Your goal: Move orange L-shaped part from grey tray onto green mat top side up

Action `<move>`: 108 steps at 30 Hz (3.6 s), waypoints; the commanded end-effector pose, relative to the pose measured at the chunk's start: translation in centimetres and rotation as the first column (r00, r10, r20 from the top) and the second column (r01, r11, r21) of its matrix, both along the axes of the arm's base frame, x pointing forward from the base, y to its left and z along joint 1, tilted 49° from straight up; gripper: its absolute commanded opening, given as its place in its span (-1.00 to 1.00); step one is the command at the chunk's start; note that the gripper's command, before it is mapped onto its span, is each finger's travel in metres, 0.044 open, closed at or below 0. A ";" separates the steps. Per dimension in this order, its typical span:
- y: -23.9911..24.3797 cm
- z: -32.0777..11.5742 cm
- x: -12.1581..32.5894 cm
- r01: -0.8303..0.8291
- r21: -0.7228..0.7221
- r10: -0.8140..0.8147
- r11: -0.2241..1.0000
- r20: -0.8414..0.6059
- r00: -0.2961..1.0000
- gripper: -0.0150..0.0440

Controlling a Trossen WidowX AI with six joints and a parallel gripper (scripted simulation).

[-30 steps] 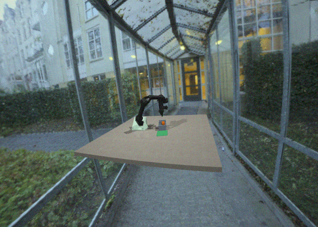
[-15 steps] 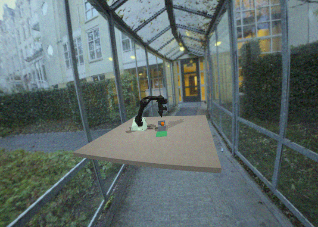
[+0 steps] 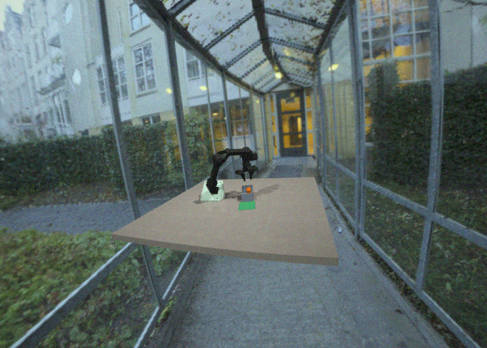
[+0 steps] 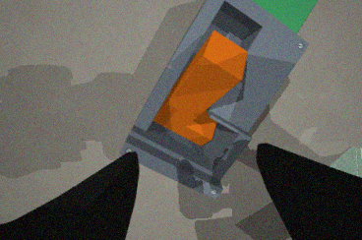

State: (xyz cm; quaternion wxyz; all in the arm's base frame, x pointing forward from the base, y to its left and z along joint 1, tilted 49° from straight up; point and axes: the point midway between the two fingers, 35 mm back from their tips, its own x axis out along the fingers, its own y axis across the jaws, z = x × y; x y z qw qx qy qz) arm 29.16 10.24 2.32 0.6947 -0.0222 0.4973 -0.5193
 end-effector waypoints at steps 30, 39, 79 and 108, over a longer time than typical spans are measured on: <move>-5.3 -0.6 0.8 0.375 0.058 -0.363 0.925 0.423 0.830 0.46; -6.4 -1.5 0.8 0.375 0.058 -0.363 0.925 0.423 0.830 0.46; -7.3 -2.4 0.7 0.378 0.061 -0.367 0.924 0.424 0.828 -0.49; -3.9 0.6 0.8 0.375 0.058 -0.363 0.925 0.423 0.830 -0.49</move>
